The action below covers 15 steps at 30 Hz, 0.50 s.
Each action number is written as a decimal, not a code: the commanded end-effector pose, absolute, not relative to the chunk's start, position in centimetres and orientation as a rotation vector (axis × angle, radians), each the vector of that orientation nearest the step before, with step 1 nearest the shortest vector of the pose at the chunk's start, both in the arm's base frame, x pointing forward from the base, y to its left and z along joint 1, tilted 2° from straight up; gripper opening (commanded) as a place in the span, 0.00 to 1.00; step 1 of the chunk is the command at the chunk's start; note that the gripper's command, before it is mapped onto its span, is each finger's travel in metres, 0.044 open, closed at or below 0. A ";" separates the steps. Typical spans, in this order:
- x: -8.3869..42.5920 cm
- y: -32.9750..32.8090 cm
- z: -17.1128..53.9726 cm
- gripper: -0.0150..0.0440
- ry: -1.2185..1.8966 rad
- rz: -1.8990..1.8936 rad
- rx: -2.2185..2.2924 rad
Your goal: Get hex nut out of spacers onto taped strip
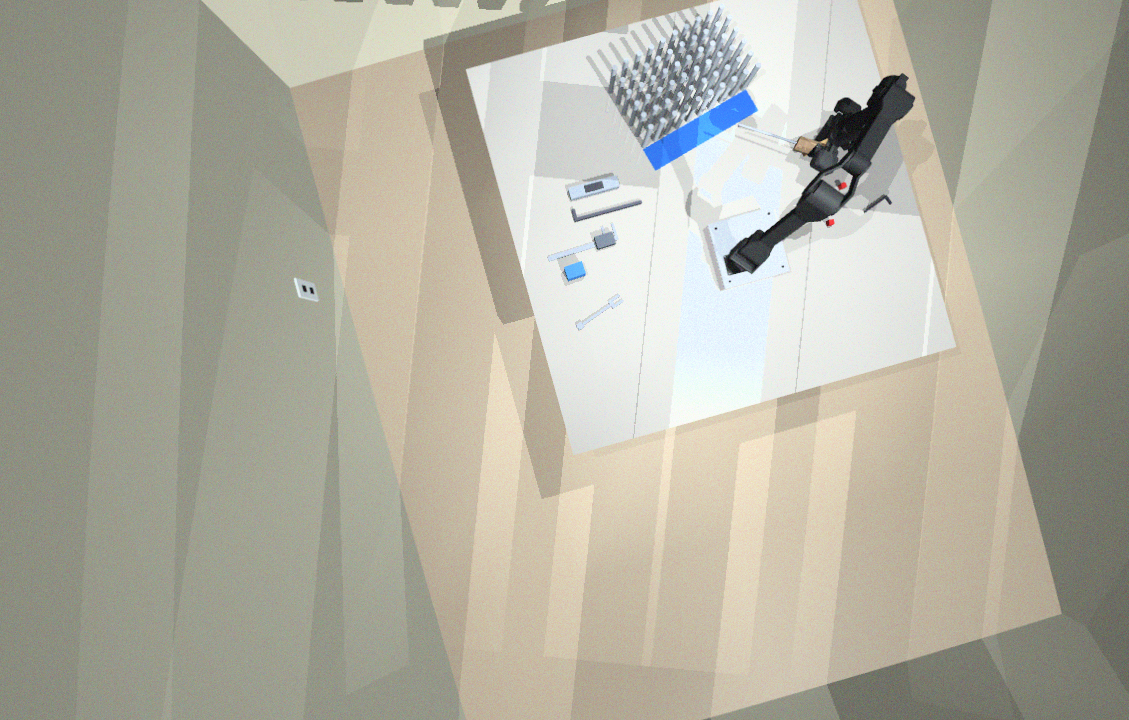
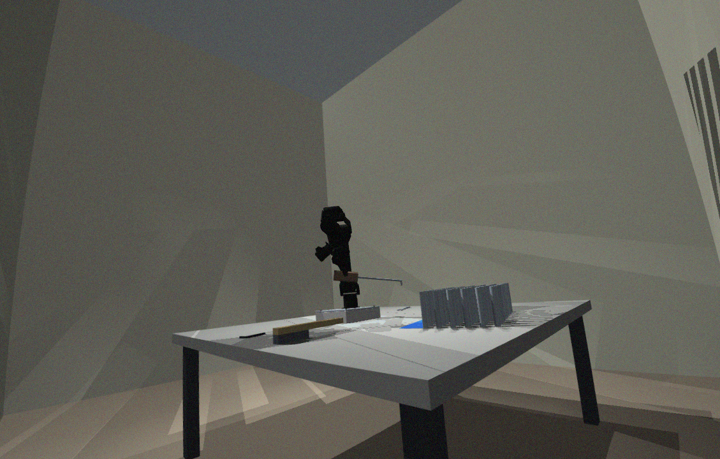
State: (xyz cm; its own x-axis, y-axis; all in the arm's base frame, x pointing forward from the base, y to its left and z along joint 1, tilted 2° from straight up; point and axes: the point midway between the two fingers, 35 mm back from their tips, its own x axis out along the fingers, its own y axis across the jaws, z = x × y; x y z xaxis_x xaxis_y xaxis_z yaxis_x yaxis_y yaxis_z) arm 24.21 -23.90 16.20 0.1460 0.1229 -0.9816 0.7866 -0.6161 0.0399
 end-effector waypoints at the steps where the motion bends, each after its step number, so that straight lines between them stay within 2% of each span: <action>1: 25.2 -22.1 16.5 0.25 0.818 -1.547 1.982; 15: 27.4 -16.3 17.0 0.25 0.690 -1.741 2.355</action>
State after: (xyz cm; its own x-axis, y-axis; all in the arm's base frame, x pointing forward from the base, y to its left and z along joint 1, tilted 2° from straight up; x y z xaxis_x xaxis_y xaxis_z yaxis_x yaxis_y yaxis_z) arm 26.87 -17.82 16.63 0.2094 0.2506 -0.9452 0.5025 -0.8568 -0.1158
